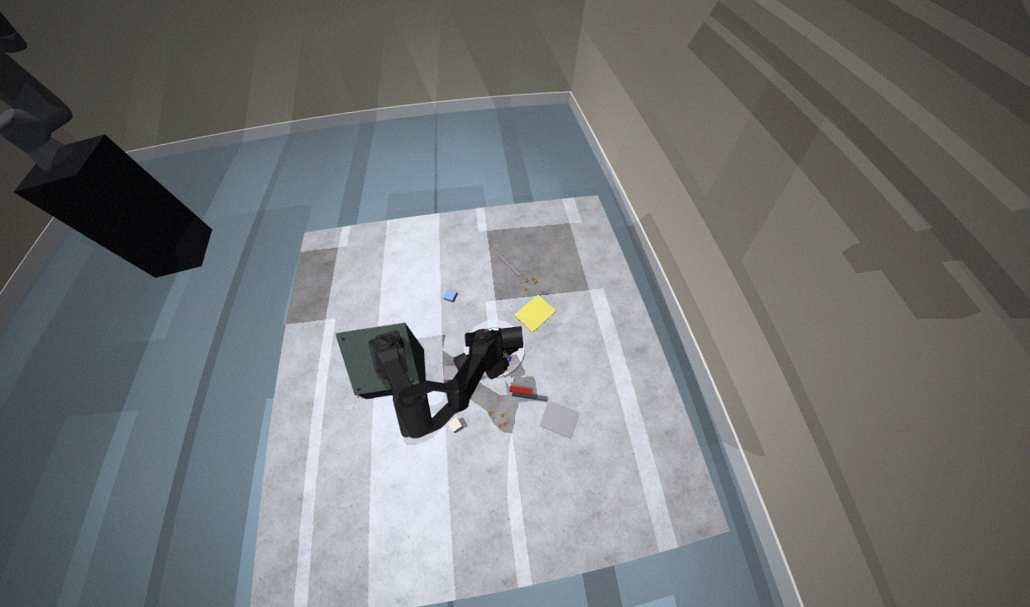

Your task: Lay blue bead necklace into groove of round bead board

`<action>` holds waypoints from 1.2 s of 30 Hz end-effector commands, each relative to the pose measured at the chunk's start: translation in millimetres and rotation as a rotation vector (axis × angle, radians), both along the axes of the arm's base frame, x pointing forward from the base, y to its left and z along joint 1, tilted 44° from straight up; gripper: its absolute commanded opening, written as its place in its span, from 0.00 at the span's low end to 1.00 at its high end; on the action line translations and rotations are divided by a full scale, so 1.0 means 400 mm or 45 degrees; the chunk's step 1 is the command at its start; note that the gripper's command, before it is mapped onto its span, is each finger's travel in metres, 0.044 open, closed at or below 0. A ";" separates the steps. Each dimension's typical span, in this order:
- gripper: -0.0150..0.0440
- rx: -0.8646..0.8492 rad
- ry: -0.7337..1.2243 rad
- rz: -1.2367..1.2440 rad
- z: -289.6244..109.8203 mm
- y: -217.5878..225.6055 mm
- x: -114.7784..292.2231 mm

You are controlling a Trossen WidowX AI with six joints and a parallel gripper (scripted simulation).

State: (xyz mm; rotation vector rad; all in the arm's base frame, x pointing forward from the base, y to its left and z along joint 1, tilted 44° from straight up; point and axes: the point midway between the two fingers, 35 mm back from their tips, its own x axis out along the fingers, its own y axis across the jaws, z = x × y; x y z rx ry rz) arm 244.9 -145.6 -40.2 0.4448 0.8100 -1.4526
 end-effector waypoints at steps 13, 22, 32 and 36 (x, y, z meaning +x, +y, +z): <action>0.46 0.142 1.330 1.380 -0.004 0.070 0.111; 0.46 0.142 1.330 1.380 -0.004 0.070 0.111; 0.46 0.141 1.330 1.380 -0.032 0.042 0.108; 0.46 0.127 1.315 1.376 -0.017 0.051 0.117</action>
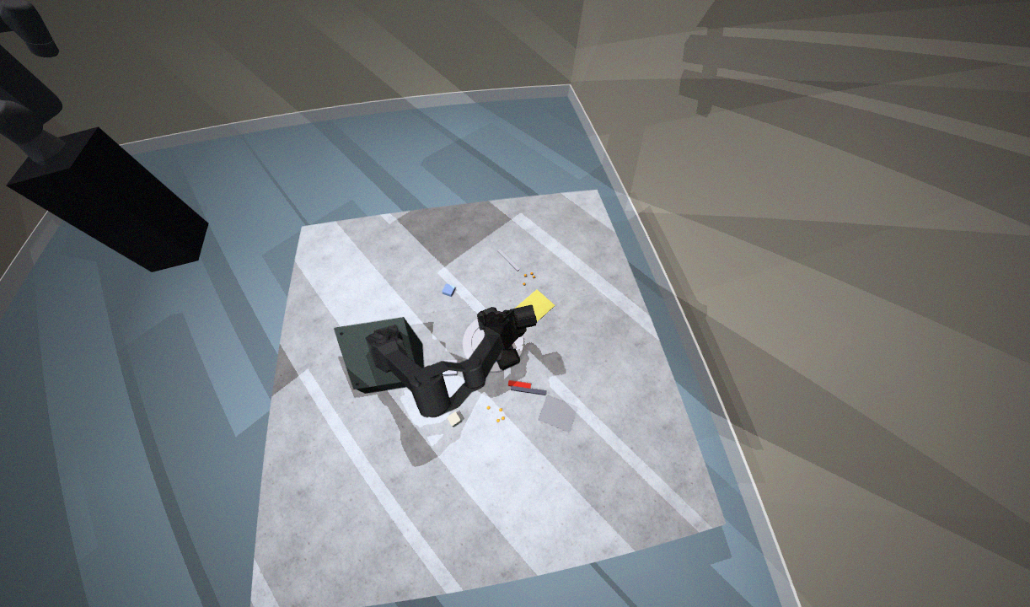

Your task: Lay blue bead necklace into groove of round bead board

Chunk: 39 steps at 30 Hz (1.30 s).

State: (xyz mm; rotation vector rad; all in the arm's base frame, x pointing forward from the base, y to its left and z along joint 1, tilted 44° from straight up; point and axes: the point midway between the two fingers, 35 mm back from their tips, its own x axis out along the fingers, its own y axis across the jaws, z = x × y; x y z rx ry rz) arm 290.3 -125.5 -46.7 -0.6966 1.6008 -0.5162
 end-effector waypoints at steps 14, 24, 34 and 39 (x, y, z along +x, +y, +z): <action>0.46 0.002 0.008 0.003 -0.040 -0.034 -0.005; 0.46 0.003 0.015 0.003 -0.059 -0.050 -0.010; 0.25 0.000 0.005 0.000 -0.053 -0.049 -0.008; 0.25 0.000 0.005 0.000 -0.053 -0.049 -0.008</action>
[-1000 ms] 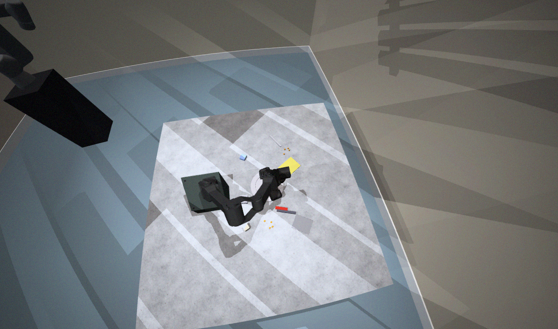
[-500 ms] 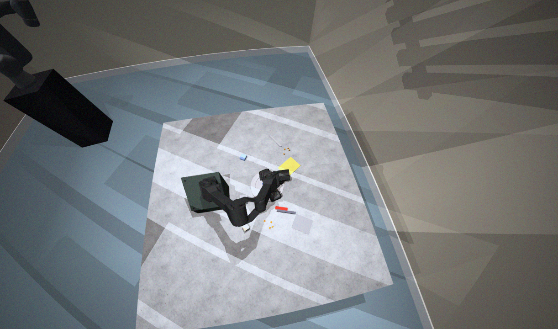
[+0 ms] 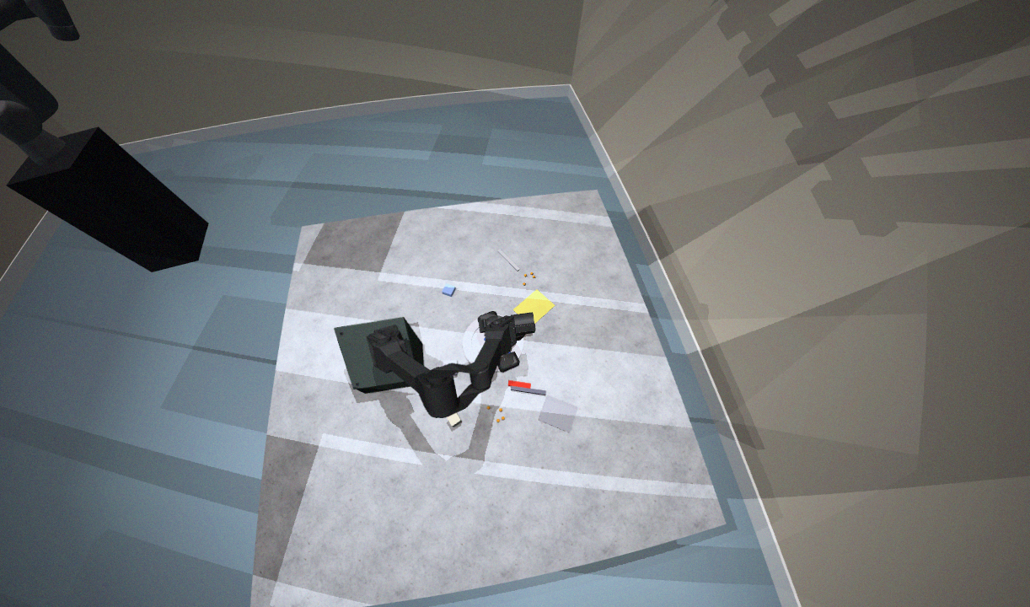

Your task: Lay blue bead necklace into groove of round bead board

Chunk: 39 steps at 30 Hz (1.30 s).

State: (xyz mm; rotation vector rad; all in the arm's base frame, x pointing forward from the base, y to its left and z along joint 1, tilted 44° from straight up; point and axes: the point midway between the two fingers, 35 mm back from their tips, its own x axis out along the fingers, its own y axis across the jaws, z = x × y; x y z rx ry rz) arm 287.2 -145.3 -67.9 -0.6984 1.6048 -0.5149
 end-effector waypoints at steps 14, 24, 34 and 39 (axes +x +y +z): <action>0.25 0.000 0.000 0.000 0.001 0.001 0.000; 0.25 0.006 0.008 0.003 -0.006 0.028 0.003; 0.25 0.013 0.007 0.004 -0.062 0.088 0.015; 0.25 0.014 0.006 0.004 -0.090 0.118 0.017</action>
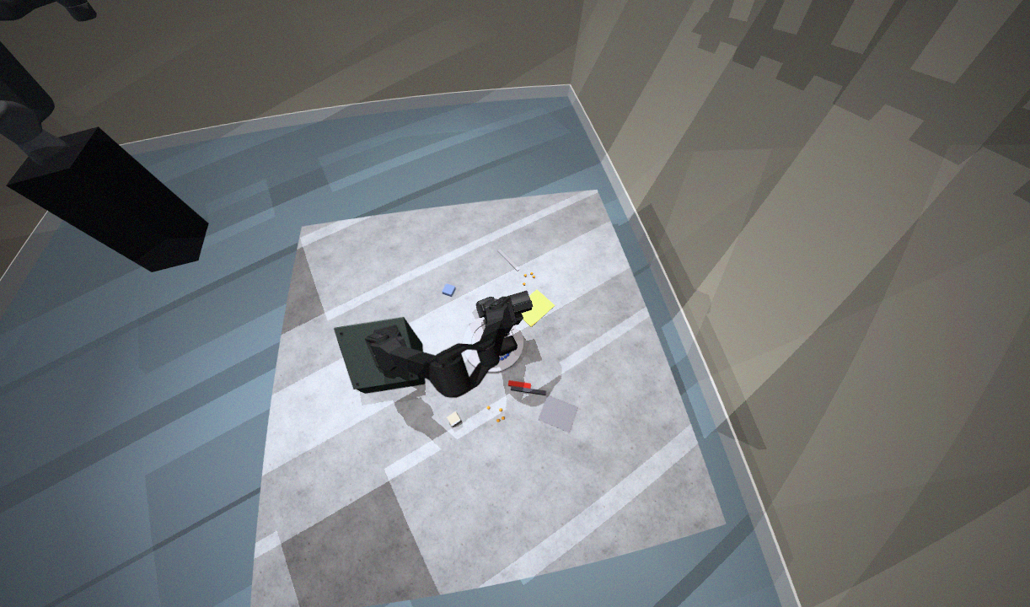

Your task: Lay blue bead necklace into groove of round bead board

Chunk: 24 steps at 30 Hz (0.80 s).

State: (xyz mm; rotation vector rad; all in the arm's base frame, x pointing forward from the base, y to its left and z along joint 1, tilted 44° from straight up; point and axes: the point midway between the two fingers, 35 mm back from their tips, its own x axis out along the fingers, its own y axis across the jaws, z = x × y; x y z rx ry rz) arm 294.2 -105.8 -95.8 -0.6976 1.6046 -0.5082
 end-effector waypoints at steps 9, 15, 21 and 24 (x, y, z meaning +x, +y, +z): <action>0.25 0.004 0.006 -0.001 -0.072 0.072 -0.003; 0.25 0.002 0.006 -0.001 -0.086 0.086 -0.005; 0.25 0.002 0.006 -0.001 -0.091 0.082 -0.005; 0.25 0.002 0.006 -0.001 -0.099 0.074 -0.006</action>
